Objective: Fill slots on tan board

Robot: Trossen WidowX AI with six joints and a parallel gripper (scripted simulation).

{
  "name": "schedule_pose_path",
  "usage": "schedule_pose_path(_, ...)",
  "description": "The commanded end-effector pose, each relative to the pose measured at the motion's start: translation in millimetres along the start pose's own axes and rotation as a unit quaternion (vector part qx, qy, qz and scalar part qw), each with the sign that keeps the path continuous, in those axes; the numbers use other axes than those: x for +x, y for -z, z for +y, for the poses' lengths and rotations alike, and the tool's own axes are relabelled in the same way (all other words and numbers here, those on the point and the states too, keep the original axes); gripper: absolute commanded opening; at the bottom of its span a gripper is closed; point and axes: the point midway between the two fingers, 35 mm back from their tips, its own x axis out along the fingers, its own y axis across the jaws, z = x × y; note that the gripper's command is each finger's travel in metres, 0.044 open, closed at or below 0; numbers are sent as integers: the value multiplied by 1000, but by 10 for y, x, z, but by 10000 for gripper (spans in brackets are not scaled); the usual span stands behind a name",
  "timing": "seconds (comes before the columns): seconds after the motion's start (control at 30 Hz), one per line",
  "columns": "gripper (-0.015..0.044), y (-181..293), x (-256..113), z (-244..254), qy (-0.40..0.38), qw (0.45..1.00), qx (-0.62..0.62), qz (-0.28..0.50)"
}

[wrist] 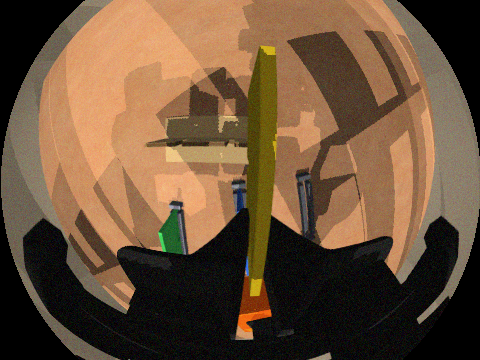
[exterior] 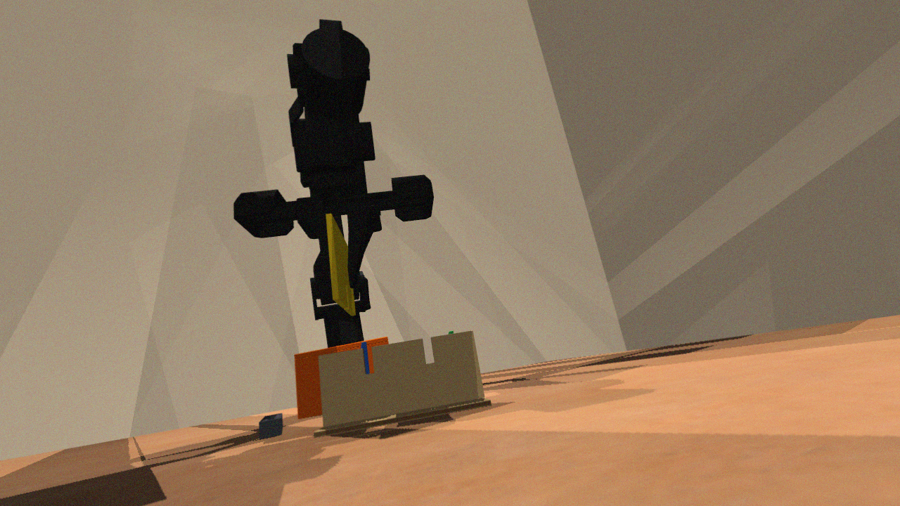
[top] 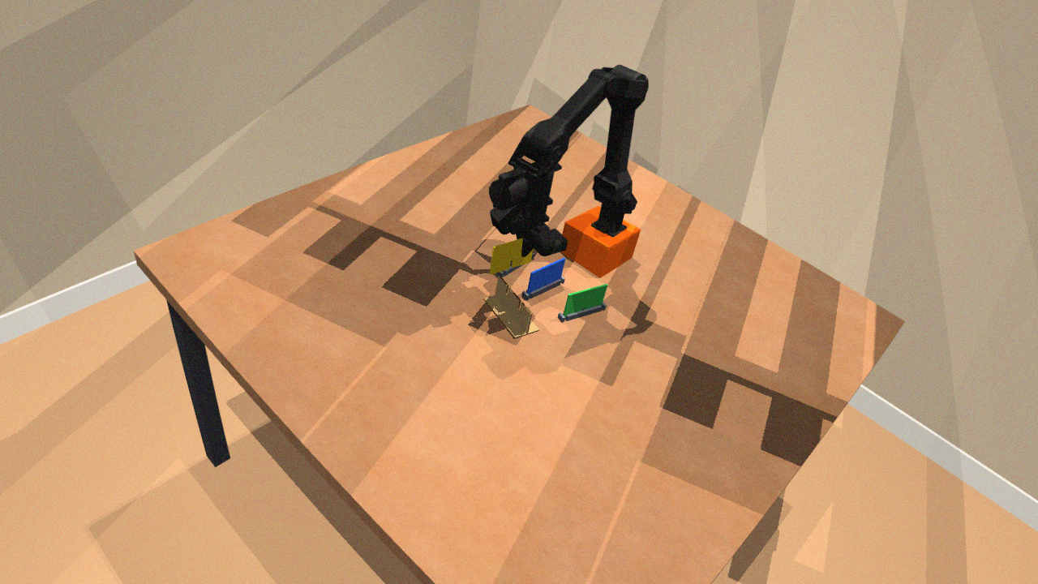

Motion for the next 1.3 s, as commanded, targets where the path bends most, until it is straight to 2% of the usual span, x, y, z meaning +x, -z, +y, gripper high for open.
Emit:
schedule_pose_path(0.0, 0, -62, 2, 111, -2, 1000, 11, -1)
schedule_pose_path(0.47, 0, -85, 212, 168, -2, 1000, 16, -1)
schedule_pose_path(1.27, 0, -85, 317, 168, -1, 1000, 16, -1)
